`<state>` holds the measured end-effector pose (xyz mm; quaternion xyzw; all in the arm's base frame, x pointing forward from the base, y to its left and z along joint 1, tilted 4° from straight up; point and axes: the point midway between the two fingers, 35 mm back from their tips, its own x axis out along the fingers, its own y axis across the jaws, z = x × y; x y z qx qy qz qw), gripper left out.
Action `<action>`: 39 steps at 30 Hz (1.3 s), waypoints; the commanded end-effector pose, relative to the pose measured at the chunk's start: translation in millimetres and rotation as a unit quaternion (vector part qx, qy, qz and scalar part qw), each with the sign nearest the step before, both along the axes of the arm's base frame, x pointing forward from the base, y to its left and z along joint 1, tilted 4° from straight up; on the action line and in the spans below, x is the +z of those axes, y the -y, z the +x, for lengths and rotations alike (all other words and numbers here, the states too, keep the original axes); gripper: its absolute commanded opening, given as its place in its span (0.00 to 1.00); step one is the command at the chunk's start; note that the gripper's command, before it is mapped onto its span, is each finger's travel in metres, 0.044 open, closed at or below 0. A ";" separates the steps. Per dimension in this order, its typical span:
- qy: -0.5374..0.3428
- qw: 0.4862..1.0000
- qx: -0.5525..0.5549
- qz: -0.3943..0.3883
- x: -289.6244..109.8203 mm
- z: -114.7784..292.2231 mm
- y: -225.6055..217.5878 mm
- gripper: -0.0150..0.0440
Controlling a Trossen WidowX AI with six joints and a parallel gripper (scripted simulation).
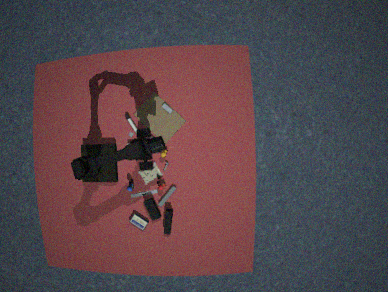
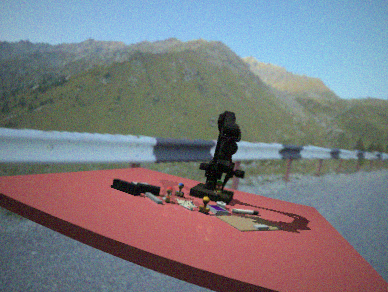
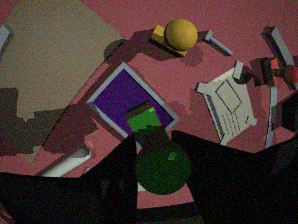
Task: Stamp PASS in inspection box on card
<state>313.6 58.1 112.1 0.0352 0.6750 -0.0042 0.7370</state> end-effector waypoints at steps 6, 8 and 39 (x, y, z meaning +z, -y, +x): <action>0.002 0.998 0.059 -0.008 -0.5 3.8 45.0 0.25; 0.003 0.997 0.075 -0.010 -0.9 3.8 55.7 0.25; 0.006 0.985 0.170 -0.021 -12.8 -2.7 121.2 0.25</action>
